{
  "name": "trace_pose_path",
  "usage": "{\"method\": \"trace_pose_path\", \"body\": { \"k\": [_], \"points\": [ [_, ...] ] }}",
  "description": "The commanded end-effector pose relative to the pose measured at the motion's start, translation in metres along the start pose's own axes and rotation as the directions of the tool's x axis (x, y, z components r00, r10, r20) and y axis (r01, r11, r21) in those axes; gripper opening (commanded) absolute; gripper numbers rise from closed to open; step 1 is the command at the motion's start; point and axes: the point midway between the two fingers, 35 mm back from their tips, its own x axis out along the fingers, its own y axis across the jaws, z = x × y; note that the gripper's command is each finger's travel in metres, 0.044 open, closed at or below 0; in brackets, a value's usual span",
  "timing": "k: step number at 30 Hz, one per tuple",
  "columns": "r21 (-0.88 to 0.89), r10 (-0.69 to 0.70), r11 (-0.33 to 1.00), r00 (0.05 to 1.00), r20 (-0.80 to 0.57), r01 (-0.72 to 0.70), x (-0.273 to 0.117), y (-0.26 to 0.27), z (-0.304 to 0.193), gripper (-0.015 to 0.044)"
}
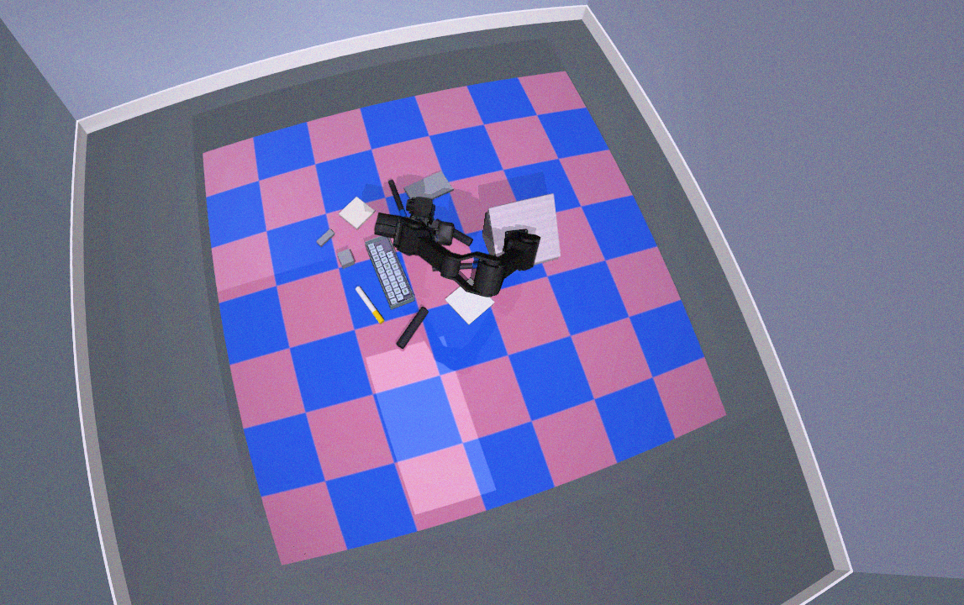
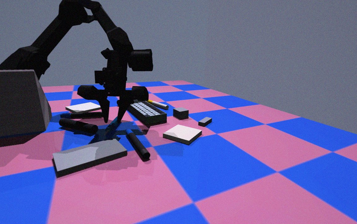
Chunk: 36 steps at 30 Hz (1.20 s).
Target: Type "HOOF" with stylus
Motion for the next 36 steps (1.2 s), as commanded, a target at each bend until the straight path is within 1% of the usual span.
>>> {"method": "trace_pose_path", "body": {
  "k": [1,31,36],
  "points": [
    [0.006,-0.006,1.0,1.0,-0.006,0.006,0.0036,-0.0021,-0.0023,0.015],
    [0.006,-0.006,1.0,1.0,-0.006,0.006,0.0112,-0.0022,-0.0068,0.015],
    [0.0,-0.003,1.0,1.0,-0.001,0.003,0.0102,-0.001,-0.0059,0.0019]
  ]
}}
